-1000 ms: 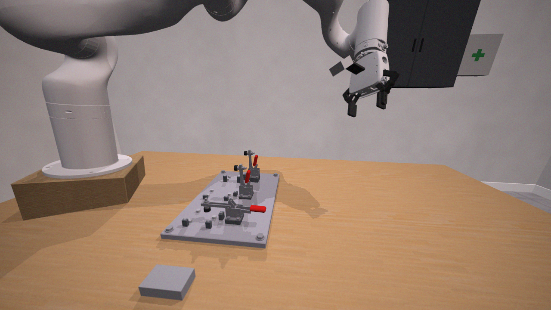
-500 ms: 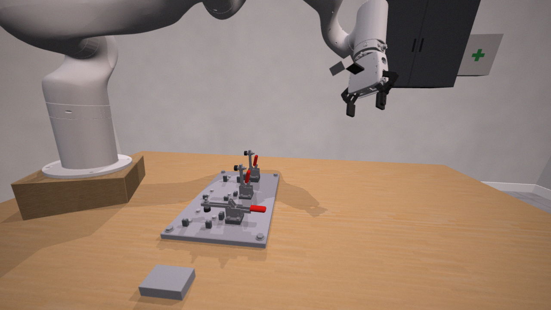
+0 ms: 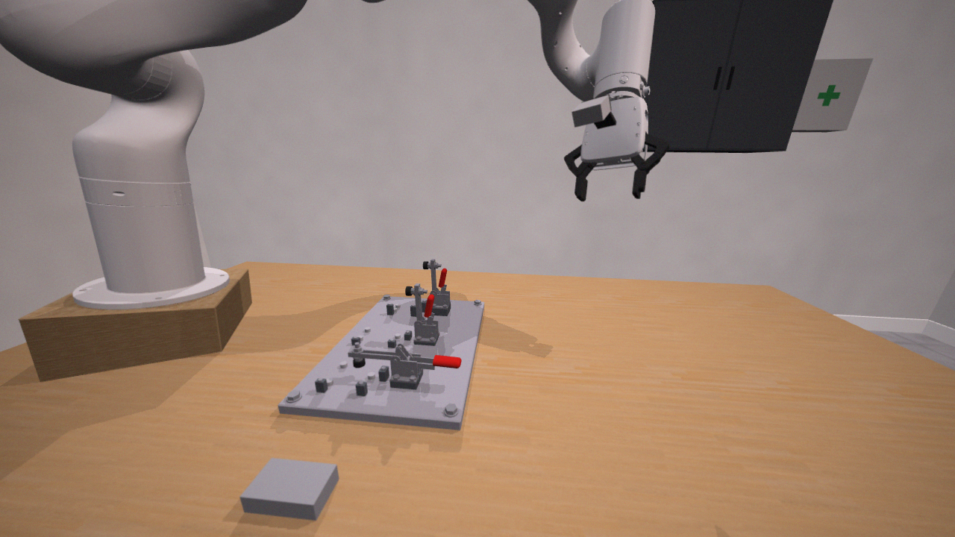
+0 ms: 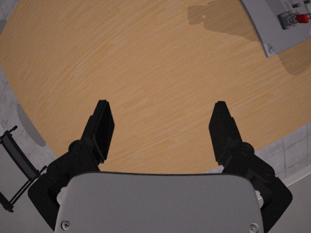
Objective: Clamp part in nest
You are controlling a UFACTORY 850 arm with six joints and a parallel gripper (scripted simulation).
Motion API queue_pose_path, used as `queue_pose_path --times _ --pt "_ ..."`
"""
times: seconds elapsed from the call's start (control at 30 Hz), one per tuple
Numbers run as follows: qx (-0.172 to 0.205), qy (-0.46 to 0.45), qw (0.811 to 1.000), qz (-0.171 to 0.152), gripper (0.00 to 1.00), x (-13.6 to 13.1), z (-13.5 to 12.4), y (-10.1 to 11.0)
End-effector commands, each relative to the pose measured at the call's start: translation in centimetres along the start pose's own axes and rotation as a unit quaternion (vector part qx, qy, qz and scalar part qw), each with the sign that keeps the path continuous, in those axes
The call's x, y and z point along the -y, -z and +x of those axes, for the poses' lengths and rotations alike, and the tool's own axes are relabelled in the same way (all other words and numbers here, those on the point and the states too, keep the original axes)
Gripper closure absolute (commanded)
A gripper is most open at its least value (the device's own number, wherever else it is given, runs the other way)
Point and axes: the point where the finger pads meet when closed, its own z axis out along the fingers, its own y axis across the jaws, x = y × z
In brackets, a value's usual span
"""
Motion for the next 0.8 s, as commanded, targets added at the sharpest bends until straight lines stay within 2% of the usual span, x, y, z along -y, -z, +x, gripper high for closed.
queue_pose_path --times 0.0,0.17,0.27,0.33,0.4,0.57,0.7,0.73,0.77 --pt "0.024 0.083 0.996 -0.004 0.00 -1.6 0.2 0.0" --pt "0.040 0.165 0.985 -0.008 0.00 -3.5 0.6 -0.2" --pt "0.041 0.168 0.985 -0.008 0.00 -3.6 0.6 -0.2" --pt "0.054 0.232 0.971 -0.009 0.00 -5.2 1.1 -0.4" --pt "0.056 0.242 0.969 -0.009 0.00 -5.5 1.2 -0.4" --pt "0.072 0.317 0.946 -0.008 0.00 -7.6 1.9 -0.7" --pt "0.087 0.387 0.918 -0.004 0.00 -9.7 2.7 -1.1" --pt "0.088 0.390 0.917 -0.004 0.00 -9.8 2.8 -1.1" --pt "0.094 0.416 0.904 -0.002 0.00 -10.7 3.1 -1.2"
